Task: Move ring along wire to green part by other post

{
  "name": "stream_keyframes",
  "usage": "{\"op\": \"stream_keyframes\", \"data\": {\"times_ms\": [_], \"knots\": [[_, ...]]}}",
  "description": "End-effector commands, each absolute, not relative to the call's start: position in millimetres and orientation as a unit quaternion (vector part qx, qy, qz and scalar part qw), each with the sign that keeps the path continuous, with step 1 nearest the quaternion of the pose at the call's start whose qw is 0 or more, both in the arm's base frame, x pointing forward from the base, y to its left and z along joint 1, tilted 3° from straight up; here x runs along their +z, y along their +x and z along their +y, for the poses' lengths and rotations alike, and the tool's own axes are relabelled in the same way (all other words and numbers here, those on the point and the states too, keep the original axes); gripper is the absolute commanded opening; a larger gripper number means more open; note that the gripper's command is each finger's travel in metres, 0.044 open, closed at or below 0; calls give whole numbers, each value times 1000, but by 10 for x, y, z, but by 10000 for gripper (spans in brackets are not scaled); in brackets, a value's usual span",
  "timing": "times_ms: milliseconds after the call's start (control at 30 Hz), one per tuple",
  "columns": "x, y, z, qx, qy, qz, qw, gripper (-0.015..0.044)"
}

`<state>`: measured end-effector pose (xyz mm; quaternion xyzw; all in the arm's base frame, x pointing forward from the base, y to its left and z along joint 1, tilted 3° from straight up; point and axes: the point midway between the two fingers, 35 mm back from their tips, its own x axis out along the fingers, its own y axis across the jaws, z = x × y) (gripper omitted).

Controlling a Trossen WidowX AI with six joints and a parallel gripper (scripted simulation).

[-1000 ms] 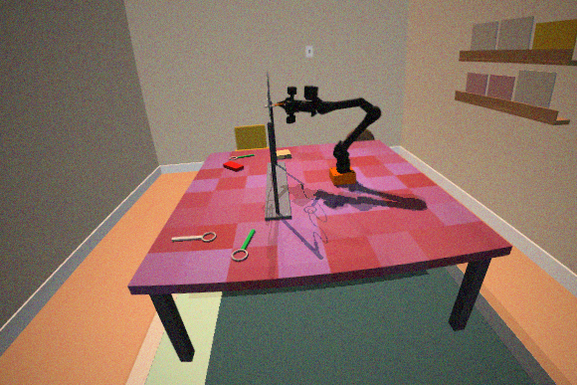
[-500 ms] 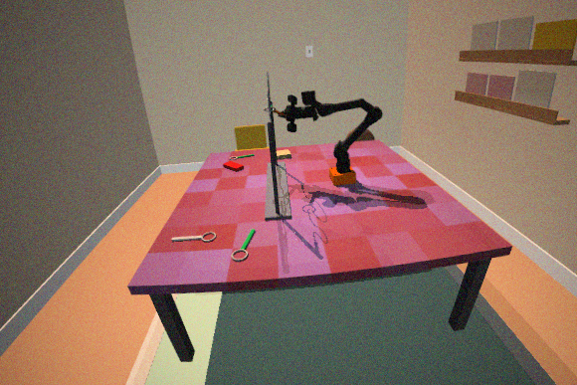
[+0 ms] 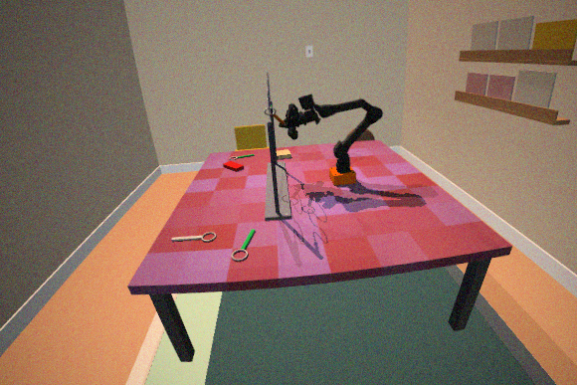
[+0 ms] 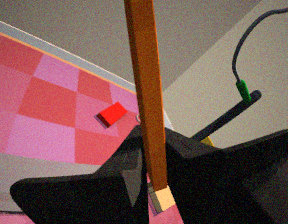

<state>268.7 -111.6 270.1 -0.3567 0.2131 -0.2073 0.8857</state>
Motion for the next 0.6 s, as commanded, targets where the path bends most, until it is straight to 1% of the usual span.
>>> {"op": "stream_keyframes", "data": {"times_ms": [0,567], "knots": [[2622,2693,-1027,-200,-317,217,901,-150],[2363,2761,-522,-153,-140,229,951,-150]]}}
